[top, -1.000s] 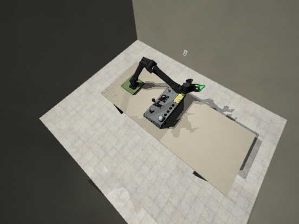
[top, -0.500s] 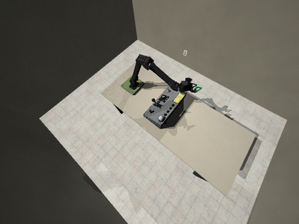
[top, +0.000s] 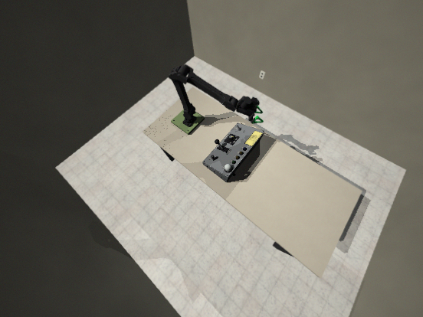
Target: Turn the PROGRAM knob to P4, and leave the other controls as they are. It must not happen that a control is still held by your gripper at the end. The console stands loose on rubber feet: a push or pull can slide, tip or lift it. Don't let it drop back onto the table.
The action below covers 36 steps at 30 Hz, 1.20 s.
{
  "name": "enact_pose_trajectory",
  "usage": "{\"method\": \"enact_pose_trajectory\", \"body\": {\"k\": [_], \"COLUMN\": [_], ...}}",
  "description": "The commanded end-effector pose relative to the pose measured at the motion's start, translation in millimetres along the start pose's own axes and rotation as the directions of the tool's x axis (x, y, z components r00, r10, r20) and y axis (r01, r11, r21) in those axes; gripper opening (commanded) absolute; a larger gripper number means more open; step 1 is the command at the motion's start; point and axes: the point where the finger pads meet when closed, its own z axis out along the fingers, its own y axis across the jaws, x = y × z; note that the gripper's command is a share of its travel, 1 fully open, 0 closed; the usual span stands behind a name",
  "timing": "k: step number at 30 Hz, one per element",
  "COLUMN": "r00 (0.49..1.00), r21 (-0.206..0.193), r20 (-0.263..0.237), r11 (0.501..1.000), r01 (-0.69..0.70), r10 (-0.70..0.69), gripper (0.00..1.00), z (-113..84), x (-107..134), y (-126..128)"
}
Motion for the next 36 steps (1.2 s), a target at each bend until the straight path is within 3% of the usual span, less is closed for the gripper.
{"method": "enact_pose_trajectory", "body": {"k": [1, 2, 3, 6, 9, 10, 14, 17, 18, 19, 23, 24, 27, 29, 36], "r00": [0.973, 0.973, 0.956, 0.956, 0.898, 0.898, 0.839, 0.818, 0.815, 0.832, 0.832, 0.804, 0.805, 0.822, 0.821], "r21": [0.062, 0.062, 0.110, 0.110, 0.250, 0.250, 0.388, 0.437, 0.444, 0.436, 0.438, 0.455, 0.452, 0.442, 0.443], "r20": [-0.099, -0.099, -0.142, -0.142, -0.233, -0.233, -0.285, -0.297, -0.298, -0.241, -0.241, -0.322, -0.318, -0.271, -0.274], "r11": [0.977, 0.977, 0.964, 0.964, 0.916, 0.916, 0.856, 0.832, 0.828, 0.822, 0.821, 0.826, 0.826, 0.823, 0.824], "r01": [-0.202, -0.202, -0.241, -0.241, -0.314, -0.314, -0.342, -0.343, -0.343, -0.367, -0.367, -0.332, -0.336, -0.356, -0.355], "r10": [0.207, 0.207, 0.255, 0.255, 0.372, 0.372, 0.464, 0.493, 0.497, 0.499, 0.500, 0.501, 0.501, 0.501, 0.501], "gripper": [1.00, 1.00, 1.00, 1.00, 1.00, 1.00, 1.00, 1.00, 1.00, 1.00, 1.00, 1.00, 1.00, 1.00, 1.00], "z": [-56.8, -56.8, -76.5, -76.5, -130.8, -130.8, -182.1, -200.7, -203.6, -201.7, -202.4, -201.2, -200.4, -196.4, -196.5], "x": [7.9, 7.9, 24.5, 24.5, 72.3, 72.3, 119.3, 136.7, 139.4, 102.7, 103.4, 149.5, 148.3, 120.6, 124.2], "y": [13.6, 13.6, 15.4, 15.4, 19.2, 19.2, 21.2, 21.5, 21.5, 14.1, 14.1, 22.7, 22.9, 17.4, 18.1]}}
